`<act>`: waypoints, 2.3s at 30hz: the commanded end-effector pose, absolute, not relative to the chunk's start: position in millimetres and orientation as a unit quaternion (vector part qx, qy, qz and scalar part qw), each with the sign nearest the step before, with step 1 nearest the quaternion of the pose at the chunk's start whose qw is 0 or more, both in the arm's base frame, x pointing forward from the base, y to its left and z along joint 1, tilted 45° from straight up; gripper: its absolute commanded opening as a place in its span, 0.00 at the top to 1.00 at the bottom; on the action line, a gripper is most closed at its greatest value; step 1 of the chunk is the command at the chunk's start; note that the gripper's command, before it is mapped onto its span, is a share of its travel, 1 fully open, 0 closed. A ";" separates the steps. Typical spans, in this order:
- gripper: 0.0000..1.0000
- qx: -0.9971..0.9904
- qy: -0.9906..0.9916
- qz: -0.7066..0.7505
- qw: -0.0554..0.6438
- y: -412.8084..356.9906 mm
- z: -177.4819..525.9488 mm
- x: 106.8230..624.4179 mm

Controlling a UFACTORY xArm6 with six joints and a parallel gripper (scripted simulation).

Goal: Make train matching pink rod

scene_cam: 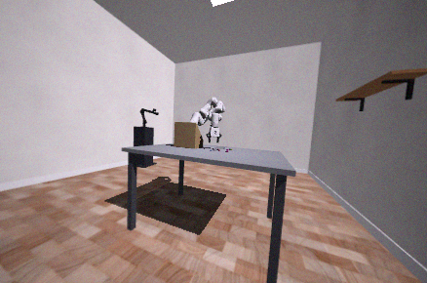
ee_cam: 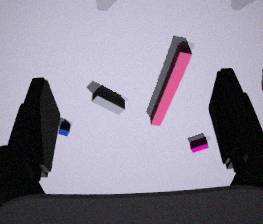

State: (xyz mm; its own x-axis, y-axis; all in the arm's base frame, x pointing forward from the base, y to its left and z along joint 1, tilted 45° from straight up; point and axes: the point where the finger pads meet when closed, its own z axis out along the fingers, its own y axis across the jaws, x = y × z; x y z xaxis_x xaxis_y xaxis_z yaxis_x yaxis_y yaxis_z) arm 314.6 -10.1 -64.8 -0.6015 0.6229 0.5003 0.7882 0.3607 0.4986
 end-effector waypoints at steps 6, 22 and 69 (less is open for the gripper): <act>0.00 -0.432 -0.817 -0.365 0.112 -11.0 -64.4 315.5; 0.00 -0.432 -0.817 -0.365 0.112 -25.4 -64.6 393.0; 0.00 -0.432 -0.817 -0.365 0.112 -25.4 -64.6 393.0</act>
